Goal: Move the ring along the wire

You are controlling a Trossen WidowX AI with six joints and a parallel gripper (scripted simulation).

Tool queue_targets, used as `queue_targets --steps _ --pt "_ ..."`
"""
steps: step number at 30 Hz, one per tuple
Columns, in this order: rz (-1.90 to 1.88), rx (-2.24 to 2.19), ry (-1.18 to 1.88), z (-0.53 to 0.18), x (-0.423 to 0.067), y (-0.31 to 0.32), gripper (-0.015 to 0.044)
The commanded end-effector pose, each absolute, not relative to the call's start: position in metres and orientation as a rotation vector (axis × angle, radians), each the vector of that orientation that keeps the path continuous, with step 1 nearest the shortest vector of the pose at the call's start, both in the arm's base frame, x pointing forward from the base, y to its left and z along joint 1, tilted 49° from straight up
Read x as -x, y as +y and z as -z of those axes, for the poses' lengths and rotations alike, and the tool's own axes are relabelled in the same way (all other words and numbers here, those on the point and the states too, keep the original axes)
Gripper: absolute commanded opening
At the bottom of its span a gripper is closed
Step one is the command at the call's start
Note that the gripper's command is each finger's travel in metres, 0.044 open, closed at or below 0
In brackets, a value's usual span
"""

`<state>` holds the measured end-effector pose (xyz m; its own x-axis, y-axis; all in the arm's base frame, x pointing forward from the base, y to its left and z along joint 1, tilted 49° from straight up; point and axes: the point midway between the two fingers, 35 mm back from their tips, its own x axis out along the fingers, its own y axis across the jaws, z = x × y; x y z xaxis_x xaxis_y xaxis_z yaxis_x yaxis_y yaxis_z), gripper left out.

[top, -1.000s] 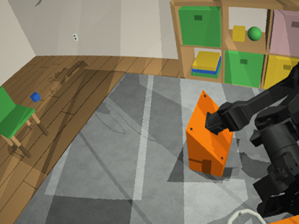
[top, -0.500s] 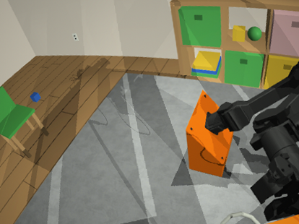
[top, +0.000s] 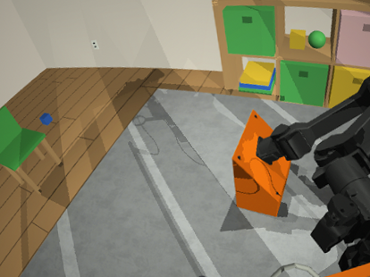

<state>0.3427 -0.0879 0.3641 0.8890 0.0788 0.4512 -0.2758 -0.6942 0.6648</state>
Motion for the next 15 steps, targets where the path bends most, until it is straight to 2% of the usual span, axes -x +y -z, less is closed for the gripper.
queue_targets --steps 1,15 --pt "-0.596 -2.314 -0.157 -0.3644 -0.3424 -0.0890 -0.0150" --pt "-0.648 -2.470 -0.227 -0.3687 -0.3412 -0.0943 -0.0150"
